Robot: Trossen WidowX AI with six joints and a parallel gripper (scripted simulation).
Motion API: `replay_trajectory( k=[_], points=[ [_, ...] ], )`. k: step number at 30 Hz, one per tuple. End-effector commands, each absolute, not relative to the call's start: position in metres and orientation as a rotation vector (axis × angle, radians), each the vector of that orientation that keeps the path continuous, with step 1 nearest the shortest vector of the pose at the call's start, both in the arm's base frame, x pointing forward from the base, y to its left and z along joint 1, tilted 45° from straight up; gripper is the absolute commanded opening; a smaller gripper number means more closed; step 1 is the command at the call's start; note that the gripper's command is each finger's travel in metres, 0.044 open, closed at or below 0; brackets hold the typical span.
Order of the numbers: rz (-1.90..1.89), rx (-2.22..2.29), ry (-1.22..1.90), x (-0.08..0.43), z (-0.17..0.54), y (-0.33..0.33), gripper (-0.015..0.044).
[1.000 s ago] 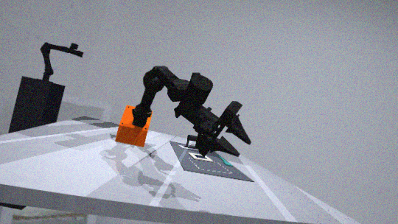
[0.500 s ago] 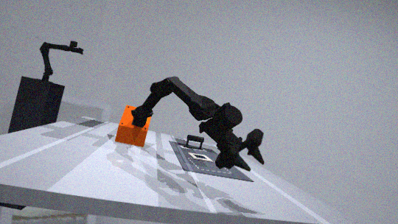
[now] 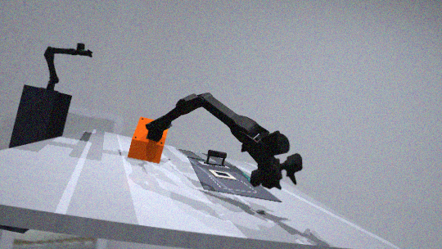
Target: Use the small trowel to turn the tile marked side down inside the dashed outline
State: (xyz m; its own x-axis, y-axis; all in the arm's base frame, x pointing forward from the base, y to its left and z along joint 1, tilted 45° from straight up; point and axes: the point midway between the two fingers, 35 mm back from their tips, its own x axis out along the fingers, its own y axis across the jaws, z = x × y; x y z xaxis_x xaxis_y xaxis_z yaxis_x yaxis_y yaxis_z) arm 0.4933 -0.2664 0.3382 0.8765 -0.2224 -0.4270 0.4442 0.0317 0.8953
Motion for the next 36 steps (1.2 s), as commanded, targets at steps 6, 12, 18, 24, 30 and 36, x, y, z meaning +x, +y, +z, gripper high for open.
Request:
replay_trajectory(
  k=[6,12,18,24,30,36],
  points=[
    [-0.572,1.393,0.41,0.53,0.269,-0.207,0.027],
    [-0.606,1.343,0.534,0.545,0.229,-0.169,0.027],
    [-0.617,1.236,0.664,0.556,0.19,-0.13,0.027],
    [-0.626,1.116,0.79,0.561,0.151,-0.089,0.027],
    [-0.634,0.981,0.912,0.56,0.113,-0.049,0.027],
    [-0.617,0.832,1.018,0.555,0.081,-0.009,0.027]
  ],
)
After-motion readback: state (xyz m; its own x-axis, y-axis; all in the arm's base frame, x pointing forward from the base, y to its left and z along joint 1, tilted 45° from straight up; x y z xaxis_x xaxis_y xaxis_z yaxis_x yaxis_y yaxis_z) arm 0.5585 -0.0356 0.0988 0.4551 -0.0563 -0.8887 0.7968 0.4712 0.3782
